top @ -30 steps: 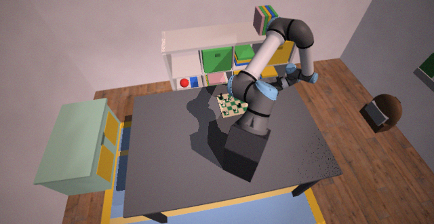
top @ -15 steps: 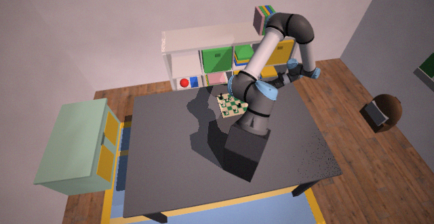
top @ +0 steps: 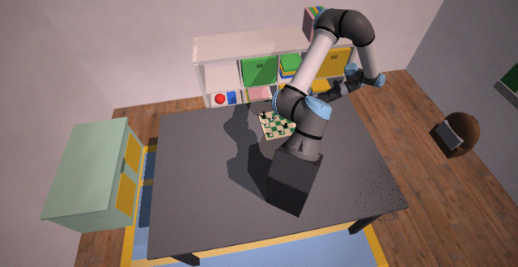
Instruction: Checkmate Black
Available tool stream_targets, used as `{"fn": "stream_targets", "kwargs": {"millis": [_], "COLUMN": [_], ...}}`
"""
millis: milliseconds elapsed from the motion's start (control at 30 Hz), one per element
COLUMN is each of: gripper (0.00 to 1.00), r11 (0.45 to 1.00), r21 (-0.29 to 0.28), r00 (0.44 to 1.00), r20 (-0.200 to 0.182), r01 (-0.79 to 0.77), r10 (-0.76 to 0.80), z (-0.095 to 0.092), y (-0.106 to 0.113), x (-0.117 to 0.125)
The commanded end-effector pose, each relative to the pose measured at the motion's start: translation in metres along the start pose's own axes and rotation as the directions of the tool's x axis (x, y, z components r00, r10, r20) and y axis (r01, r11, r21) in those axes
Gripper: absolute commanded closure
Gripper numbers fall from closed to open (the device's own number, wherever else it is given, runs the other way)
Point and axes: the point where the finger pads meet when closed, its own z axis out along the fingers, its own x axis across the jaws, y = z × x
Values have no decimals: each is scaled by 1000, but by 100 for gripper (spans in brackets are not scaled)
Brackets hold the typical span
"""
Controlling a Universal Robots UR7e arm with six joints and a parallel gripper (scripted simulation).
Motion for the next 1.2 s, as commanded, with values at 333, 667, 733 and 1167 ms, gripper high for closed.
{"fn": "stream_targets", "kwargs": {"millis": [333,667,733,1167], "gripper": [0,0,0,0], "r11": [999,986,979,868], "r21": [-18,-90,-114,-285], "r00": [998,969,955,834], "r20": [48,219,264,503], "r01": [27,137,170,407], "r10": [-26,-114,-136,-225], "z": [15,65,78,146], "y": [0,-2,-2,-10], "x": [-2,-11,-13,-13]}}
